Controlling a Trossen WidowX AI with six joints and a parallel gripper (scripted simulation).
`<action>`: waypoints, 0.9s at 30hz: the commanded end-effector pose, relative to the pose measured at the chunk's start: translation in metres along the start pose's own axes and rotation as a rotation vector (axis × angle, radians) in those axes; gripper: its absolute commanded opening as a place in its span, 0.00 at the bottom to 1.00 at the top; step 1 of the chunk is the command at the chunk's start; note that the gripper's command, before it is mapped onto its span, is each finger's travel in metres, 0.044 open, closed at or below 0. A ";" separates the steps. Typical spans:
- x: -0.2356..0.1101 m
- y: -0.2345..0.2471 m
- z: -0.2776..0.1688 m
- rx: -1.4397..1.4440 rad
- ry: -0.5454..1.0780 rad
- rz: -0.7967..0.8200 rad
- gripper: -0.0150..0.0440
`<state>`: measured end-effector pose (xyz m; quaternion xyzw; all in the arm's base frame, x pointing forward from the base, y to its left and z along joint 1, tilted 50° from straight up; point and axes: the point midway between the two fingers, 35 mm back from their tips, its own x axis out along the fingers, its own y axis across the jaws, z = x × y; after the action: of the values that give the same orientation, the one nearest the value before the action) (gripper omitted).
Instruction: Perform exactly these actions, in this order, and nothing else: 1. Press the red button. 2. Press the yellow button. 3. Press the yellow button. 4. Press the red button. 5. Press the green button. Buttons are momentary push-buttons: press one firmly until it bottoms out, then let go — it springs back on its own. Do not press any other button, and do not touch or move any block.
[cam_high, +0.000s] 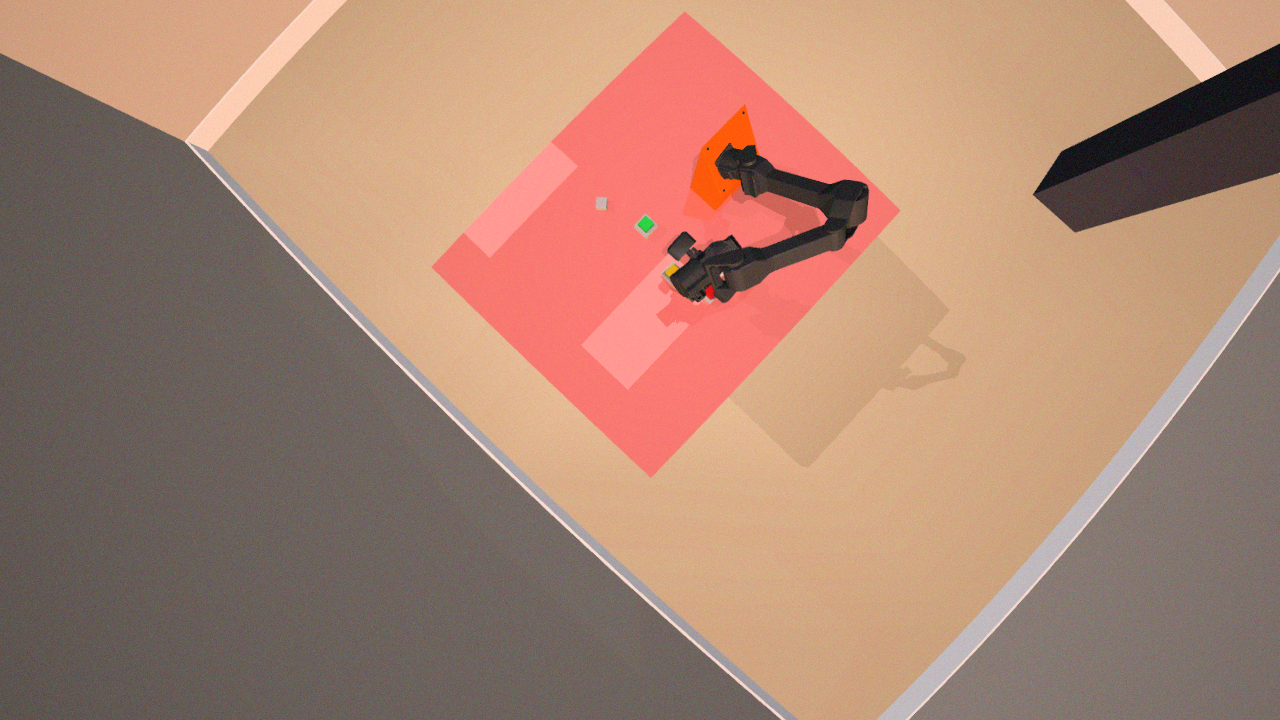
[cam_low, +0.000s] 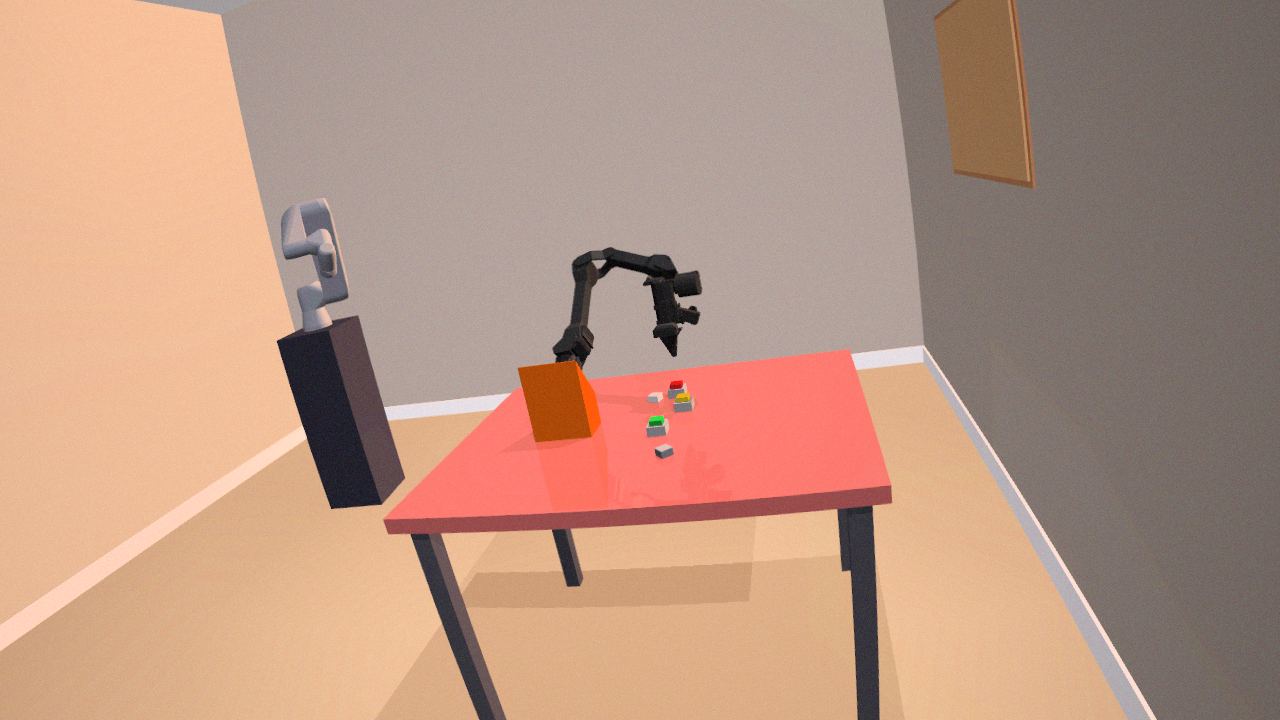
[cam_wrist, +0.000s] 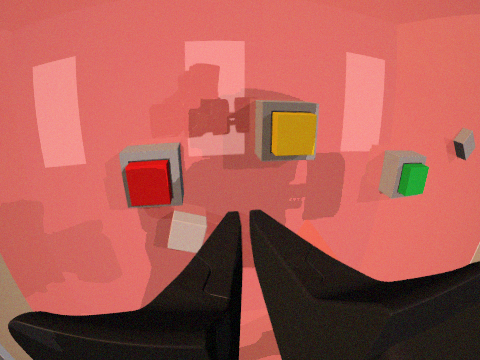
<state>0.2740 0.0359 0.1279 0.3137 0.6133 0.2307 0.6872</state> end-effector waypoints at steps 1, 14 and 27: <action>0.004 -0.051 0.004 0.019 0.018 -0.021 0.29; 0.019 -0.210 -0.039 0.031 0.018 0.061 0.29; 0.082 -0.205 -0.040 0.031 0.018 0.065 0.29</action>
<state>0.2321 -0.0458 -0.0757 0.3372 0.6140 0.2481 0.6692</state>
